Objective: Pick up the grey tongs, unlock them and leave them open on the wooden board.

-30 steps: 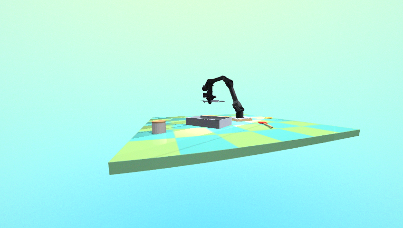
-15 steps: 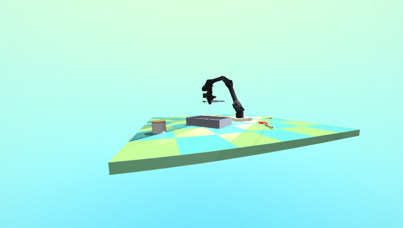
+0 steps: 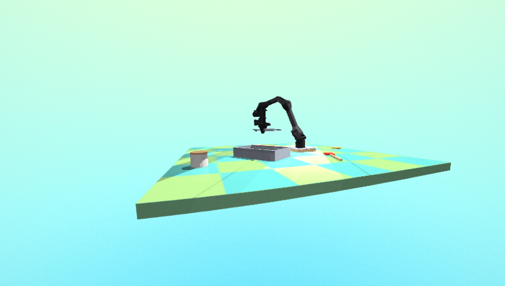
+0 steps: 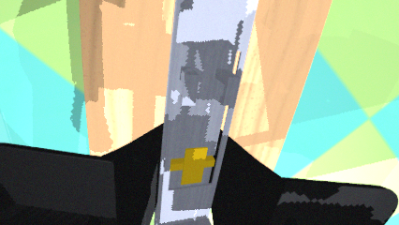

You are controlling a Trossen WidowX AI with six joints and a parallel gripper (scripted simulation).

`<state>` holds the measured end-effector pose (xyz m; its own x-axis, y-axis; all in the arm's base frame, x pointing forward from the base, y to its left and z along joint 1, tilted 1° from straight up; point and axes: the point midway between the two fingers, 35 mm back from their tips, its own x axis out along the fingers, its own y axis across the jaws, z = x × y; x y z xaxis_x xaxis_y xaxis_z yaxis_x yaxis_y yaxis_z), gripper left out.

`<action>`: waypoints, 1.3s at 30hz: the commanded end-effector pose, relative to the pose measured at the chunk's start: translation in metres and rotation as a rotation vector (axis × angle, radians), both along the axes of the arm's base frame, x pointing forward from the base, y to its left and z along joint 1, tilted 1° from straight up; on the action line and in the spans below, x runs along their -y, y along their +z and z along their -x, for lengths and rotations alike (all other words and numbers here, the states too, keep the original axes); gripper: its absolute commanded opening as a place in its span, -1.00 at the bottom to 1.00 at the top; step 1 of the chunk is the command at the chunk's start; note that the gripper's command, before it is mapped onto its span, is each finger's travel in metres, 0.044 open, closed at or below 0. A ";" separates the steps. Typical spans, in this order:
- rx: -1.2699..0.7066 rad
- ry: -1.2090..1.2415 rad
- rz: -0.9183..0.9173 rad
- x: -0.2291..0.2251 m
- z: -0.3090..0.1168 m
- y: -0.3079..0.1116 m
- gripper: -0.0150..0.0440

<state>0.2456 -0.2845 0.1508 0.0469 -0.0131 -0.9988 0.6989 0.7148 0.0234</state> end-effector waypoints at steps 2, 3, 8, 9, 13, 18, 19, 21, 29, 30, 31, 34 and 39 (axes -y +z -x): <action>-0.003 0.002 0.002 0.001 0.000 -0.009 -1.00; -0.003 0.002 0.002 0.001 -0.001 -0.011 -1.00; -0.003 0.002 0.002 0.002 -0.001 -0.019 -1.00; -0.003 0.002 0.002 0.002 -0.001 -0.021 -1.00; -0.003 0.002 0.002 0.002 -0.002 -0.027 -1.00; -0.003 0.002 0.002 0.002 -0.002 -0.035 -1.00; -0.003 0.002 0.002 0.002 -0.002 -0.037 -1.00; -0.003 0.002 0.002 0.002 -0.002 -0.040 -1.00; -0.003 0.002 0.002 0.001 -0.002 -0.053 -1.00; -0.003 0.002 0.002 0.001 -0.002 -0.055 -1.00; -0.003 0.002 0.002 0.001 -0.002 -0.057 -1.00; -0.003 0.002 0.002 0.001 -0.002 -0.062 -1.00; -0.003 0.002 0.002 0.000 -0.002 -0.070 -1.00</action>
